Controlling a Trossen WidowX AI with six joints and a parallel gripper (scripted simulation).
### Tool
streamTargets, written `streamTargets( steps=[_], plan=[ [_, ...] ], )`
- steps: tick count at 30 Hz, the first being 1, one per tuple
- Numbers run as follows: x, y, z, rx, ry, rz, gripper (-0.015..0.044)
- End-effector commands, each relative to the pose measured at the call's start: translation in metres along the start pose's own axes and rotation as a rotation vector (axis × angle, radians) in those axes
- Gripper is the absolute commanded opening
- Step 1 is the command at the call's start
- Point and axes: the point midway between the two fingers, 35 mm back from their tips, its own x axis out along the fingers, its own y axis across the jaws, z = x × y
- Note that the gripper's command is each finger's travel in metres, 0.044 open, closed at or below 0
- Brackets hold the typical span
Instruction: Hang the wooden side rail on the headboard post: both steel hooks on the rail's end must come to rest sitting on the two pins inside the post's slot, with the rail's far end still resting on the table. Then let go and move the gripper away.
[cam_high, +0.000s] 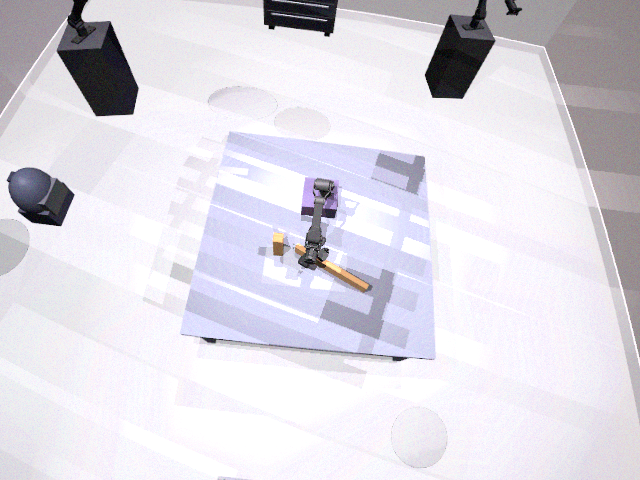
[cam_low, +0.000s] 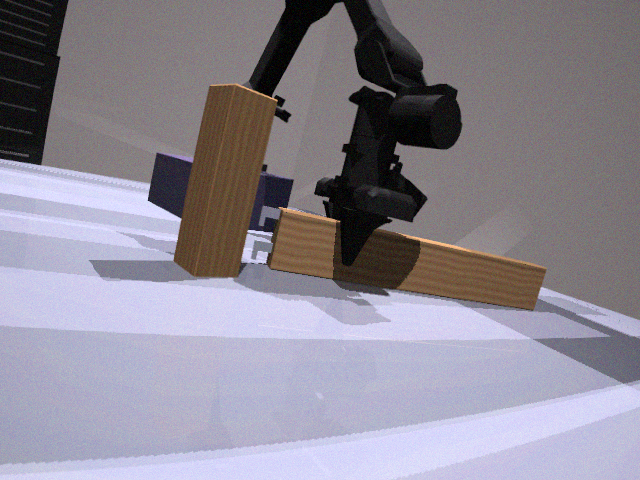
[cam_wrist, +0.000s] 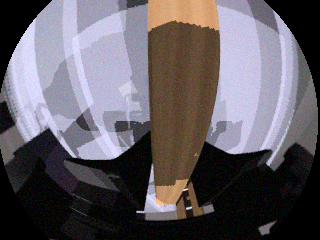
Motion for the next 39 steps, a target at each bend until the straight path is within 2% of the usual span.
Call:
streamTargets(
  steps=[1, 39],
  plan=[
    [0.000, 0.001, 0.001, -0.025, -0.005, 0.002, 0.0000],
    [0.000, 0.011, 0.003, -0.357, -0.005, 0.002, 0.0000]
  ],
)
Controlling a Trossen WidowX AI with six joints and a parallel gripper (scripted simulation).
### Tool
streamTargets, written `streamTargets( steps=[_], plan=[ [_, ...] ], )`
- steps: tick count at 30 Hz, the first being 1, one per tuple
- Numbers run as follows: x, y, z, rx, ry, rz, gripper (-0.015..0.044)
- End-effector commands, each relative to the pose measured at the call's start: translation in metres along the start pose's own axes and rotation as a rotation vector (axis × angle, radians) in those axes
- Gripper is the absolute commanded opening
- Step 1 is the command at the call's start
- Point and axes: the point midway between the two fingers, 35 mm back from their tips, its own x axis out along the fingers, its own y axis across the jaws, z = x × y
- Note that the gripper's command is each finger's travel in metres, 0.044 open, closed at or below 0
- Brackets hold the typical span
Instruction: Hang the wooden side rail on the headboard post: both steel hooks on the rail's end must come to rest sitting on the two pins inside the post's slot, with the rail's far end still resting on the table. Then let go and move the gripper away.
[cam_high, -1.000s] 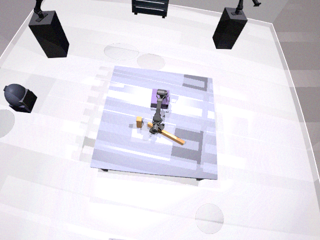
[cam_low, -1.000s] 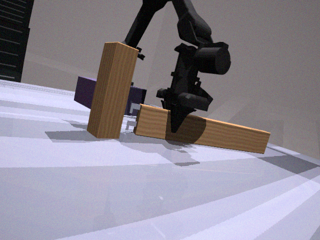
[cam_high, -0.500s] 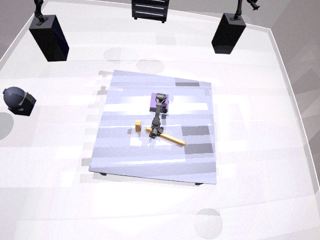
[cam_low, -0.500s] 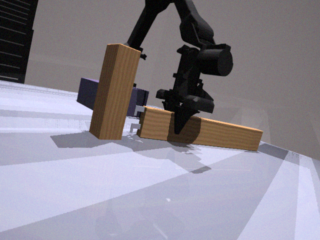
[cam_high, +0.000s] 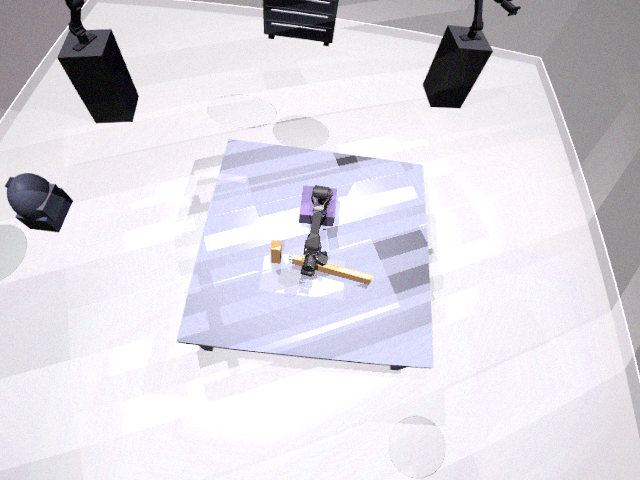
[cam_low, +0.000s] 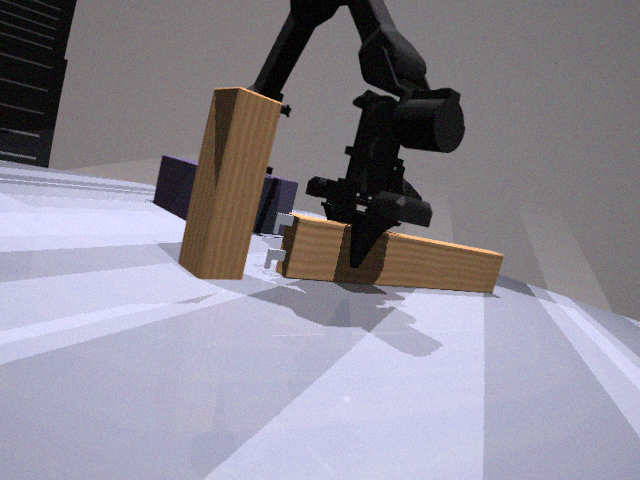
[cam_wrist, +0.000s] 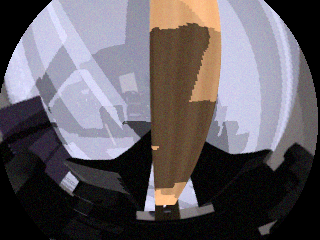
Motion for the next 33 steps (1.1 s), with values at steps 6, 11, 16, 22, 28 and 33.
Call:
streamTargets(
  steps=[6, 11, 16, 22, 28, 33],
  plan=[
    [0.000, 0.011, 0.002, -0.110, -0.004, 0.002, 0.0000],
    [0.000, 0.016, 0.001, -0.154, -0.004, 0.002, 0.0000],
    [0.000, 0.019, 0.001, -0.167, -0.004, 0.002, 0.0000],
    [0.000, 0.022, 0.001, -0.167, -0.004, 0.003, 0.0000],
    [0.000, 0.018, 0.000, -0.151, 0.000, -0.008, 0.0000],
    [0.000, 0.018, 0.000, -0.151, 0.000, -0.008, 0.0000]
  ],
)
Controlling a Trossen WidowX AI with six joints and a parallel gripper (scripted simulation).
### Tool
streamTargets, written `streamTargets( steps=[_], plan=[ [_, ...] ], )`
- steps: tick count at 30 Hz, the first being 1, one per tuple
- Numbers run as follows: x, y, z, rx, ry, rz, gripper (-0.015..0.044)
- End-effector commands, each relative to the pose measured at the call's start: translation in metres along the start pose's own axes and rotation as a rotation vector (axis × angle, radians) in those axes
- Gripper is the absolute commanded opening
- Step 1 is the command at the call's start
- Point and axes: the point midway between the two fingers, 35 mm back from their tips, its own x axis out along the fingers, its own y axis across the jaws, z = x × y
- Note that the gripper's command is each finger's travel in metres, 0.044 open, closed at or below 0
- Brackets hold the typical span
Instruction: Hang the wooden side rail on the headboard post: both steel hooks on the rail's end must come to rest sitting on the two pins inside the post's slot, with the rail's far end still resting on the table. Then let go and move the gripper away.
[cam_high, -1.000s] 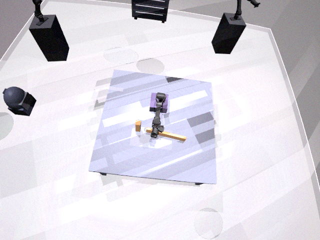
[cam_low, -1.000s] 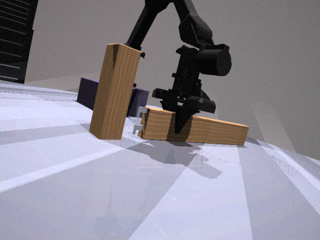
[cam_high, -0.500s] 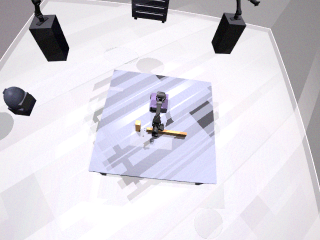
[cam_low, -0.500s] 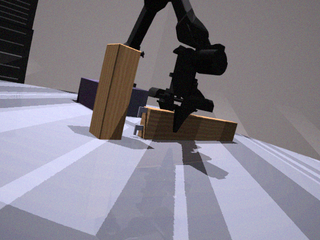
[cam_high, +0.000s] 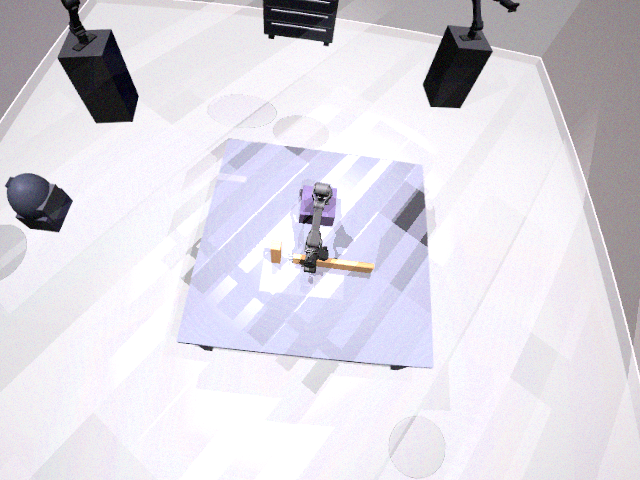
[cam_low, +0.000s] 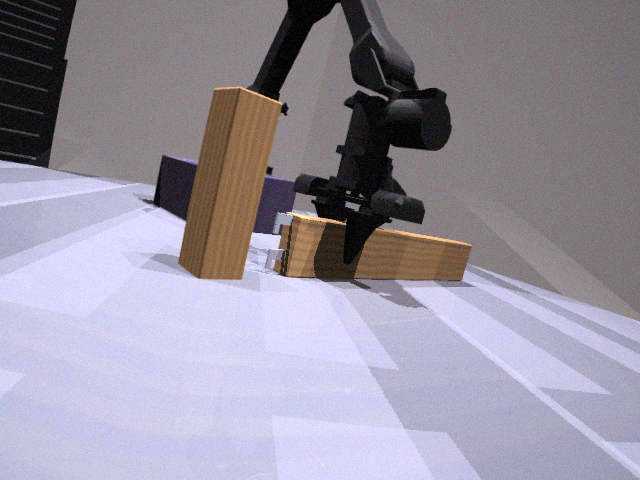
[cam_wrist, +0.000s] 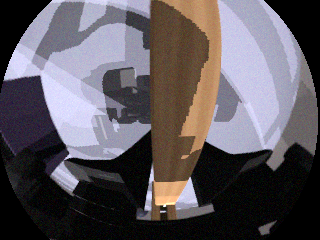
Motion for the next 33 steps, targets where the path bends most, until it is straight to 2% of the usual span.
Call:
streamTargets(
  steps=[1, 33],
  plan=[
    [0.0000, -0.0002, 0.0000, 0.000, 0.000, 0.000, 0.0000],
    [-0.0047, -0.0003, 0.0000, -0.015, -0.004, 0.010, 0.0000]
  ],
)
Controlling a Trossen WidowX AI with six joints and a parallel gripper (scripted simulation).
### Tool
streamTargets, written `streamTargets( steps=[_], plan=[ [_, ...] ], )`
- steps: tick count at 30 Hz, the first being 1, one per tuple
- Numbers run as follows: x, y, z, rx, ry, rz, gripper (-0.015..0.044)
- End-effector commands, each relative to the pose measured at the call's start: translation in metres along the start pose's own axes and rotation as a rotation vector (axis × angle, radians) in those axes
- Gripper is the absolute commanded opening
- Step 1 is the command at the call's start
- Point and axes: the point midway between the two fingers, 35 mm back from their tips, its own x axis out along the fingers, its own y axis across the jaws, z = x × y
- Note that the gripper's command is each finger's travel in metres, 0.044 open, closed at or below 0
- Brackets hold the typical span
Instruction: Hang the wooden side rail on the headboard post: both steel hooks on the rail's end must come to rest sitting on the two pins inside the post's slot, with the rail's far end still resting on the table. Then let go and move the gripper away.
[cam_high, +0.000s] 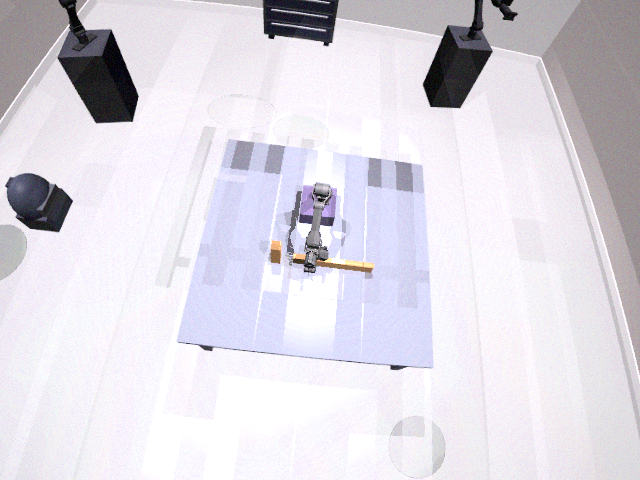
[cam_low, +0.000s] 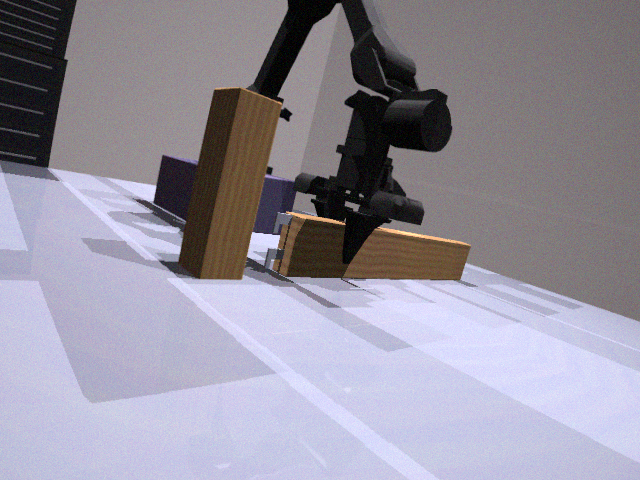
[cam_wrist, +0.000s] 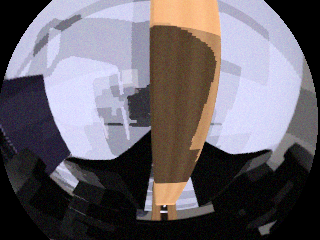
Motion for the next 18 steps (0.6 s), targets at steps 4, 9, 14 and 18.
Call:
streamTargets(
  steps=[4, 9, 14, 18],
  plan=[
    [-0.0040, -0.0008, 0.0003, -0.012, -0.001, -0.003, 0.0000],
    [-0.0049, -0.0008, 0.0003, -0.012, -0.001, -0.003, 0.0000],
    [-0.0057, -0.0008, 0.0003, -0.012, -0.001, -0.003, 0.0000],
    [-0.0064, -0.0008, 0.0003, -0.012, -0.001, -0.003, 0.0000]
  ],
)
